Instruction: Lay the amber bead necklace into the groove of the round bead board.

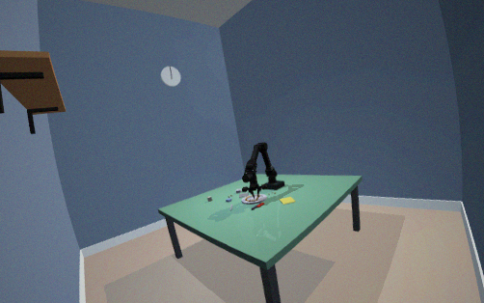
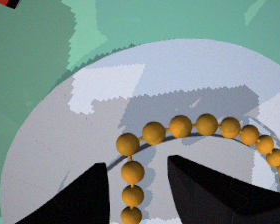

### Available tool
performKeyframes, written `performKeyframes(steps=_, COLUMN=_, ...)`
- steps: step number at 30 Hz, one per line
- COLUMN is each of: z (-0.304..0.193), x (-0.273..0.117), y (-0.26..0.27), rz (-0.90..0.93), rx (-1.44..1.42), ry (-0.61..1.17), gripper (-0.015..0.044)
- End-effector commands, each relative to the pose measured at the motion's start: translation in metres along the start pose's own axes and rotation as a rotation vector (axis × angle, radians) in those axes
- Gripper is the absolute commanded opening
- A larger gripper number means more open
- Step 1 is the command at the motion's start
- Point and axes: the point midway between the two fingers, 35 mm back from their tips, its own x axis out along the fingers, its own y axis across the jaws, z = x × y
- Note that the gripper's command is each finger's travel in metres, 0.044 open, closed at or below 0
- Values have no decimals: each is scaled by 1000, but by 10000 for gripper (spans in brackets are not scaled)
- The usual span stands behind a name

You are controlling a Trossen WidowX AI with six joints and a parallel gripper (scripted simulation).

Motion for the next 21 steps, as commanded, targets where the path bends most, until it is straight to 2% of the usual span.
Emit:
performKeyframes(steps=1, z=-3, x=8, y=2, rz=7, rx=7, ry=12, gripper=120)
performKeyframes(steps=6, z=-3, x=8, y=2, rz=7, rx=7, ry=12, gripper=120)
performKeyframes(steps=11, z=-2, x=6, y=1, rz=3, rx=1, ry=7, gripper=0)
performKeyframes(steps=21, z=-2, x=6, y=1, rz=3, rx=1, ry=7, gripper=0)
